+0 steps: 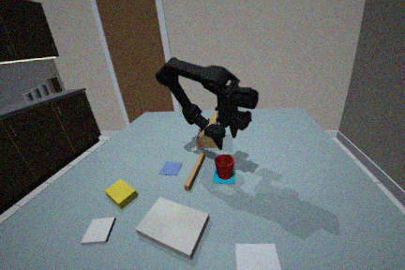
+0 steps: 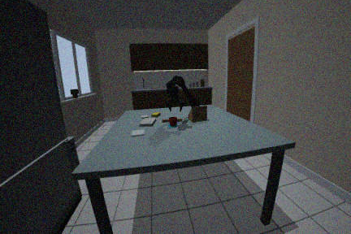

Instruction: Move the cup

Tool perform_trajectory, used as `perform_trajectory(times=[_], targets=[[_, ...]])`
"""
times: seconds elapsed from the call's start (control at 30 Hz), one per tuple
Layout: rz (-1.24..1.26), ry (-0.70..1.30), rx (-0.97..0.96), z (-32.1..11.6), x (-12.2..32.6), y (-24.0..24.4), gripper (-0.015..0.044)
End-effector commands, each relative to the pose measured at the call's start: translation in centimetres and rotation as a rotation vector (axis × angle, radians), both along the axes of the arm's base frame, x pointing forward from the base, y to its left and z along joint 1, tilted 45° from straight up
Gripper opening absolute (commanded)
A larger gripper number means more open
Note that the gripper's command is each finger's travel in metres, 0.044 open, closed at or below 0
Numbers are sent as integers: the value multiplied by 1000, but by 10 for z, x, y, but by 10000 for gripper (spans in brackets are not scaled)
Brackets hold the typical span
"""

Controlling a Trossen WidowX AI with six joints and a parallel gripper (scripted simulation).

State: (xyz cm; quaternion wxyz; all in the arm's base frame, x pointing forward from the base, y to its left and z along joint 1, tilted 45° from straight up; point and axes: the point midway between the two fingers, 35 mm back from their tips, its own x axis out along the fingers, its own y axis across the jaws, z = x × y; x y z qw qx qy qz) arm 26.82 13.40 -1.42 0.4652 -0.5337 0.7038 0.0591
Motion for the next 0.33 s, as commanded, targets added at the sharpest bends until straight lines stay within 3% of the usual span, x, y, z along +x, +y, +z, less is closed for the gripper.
perform_trajectory(times=[0.0, 0.3], targets=[[-8, -5, 8, 11, 0, 11, 440], [1, -4, 4, 12, 0, 12, 440]])
